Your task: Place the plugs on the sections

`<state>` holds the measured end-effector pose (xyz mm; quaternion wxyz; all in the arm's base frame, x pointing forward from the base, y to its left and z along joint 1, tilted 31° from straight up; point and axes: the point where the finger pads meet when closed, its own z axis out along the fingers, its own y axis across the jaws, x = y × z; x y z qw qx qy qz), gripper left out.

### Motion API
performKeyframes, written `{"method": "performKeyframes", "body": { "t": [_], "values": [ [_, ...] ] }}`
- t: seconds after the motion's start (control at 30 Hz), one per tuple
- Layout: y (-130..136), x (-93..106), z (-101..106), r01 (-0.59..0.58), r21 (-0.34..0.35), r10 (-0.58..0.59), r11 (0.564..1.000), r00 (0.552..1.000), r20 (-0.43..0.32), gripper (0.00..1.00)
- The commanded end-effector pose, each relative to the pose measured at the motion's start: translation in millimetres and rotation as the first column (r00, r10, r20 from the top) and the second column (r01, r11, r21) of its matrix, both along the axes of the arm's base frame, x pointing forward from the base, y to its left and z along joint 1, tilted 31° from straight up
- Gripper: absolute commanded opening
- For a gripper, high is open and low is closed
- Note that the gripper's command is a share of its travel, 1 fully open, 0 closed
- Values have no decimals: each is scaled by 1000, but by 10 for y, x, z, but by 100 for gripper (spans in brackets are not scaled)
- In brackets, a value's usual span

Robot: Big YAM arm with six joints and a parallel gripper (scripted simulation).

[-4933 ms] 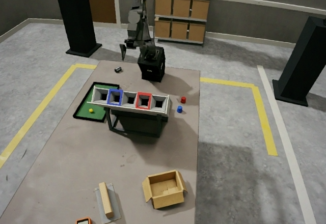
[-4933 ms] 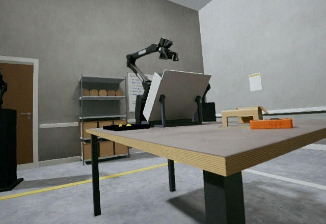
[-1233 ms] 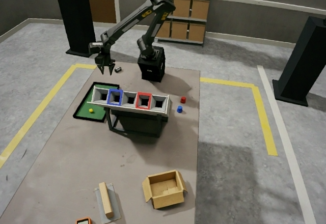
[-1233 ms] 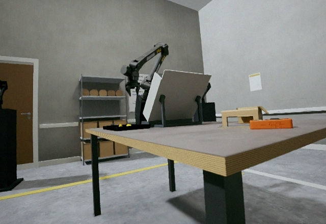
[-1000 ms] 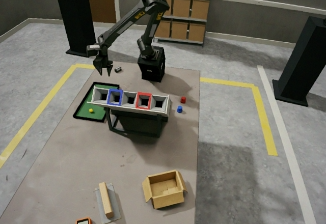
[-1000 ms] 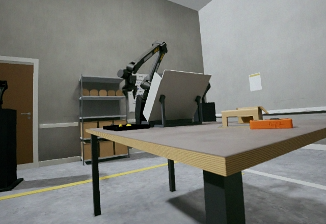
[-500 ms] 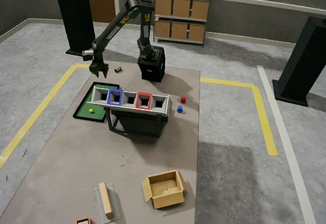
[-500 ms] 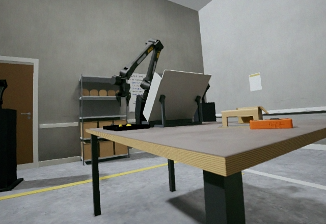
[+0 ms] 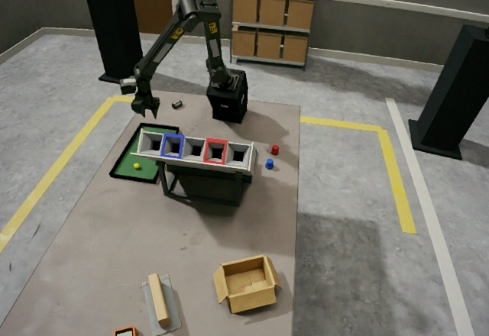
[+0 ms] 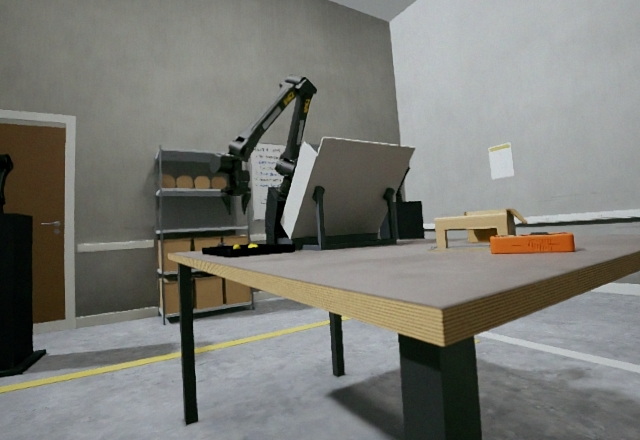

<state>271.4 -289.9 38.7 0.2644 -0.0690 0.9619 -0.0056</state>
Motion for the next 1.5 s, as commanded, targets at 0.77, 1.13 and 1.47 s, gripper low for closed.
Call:
{"method": "performKeyframes", "body": {
  "t": [0.77, 1.13, 1.47],
  "values": [
    [-188, 46, 28, 6, -26, -6, 1000, 1000, 7, 56],
    [-188, 46, 28, 6, -26, -6, 1000, 1000, 7, 56],
    [-188, 46, 28, 6, -26, -6, 1000, 1000, 7, 56]
  ]
}}
